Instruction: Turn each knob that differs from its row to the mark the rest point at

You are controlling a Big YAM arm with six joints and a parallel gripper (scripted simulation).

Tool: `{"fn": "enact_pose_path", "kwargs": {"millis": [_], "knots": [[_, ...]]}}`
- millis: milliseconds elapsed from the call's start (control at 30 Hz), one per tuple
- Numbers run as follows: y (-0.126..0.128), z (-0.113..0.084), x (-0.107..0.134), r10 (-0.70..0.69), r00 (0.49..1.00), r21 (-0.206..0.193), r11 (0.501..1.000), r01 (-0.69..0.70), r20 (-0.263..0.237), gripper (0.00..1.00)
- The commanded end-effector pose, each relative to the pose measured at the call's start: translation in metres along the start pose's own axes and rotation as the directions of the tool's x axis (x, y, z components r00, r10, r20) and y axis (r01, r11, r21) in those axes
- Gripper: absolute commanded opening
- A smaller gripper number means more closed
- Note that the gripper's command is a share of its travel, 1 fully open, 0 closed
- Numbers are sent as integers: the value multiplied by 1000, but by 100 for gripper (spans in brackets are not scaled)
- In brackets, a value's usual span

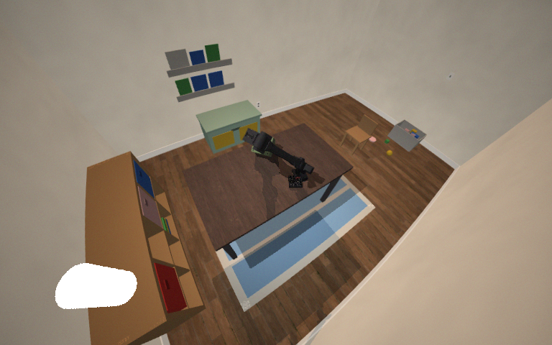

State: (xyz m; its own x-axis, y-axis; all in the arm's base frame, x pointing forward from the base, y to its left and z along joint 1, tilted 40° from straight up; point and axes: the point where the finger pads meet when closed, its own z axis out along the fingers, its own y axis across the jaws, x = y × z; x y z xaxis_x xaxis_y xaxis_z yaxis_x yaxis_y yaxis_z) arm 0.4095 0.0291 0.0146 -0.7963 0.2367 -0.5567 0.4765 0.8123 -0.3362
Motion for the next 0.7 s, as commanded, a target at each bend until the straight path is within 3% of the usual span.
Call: {"fn": "enact_pose_path", "kwargs": {"millis": [0,300,333,667], "knots": [[-8,9,3,2,1000,13,1000,-2,-13,18],[-8,9,3,2,1000,13,1000,-2,-13,18],[-8,9,3,2,1000,13,1000,-2,-13,8],[-8,9,3,2,1000,13,1000,-2,-14,8]]}}
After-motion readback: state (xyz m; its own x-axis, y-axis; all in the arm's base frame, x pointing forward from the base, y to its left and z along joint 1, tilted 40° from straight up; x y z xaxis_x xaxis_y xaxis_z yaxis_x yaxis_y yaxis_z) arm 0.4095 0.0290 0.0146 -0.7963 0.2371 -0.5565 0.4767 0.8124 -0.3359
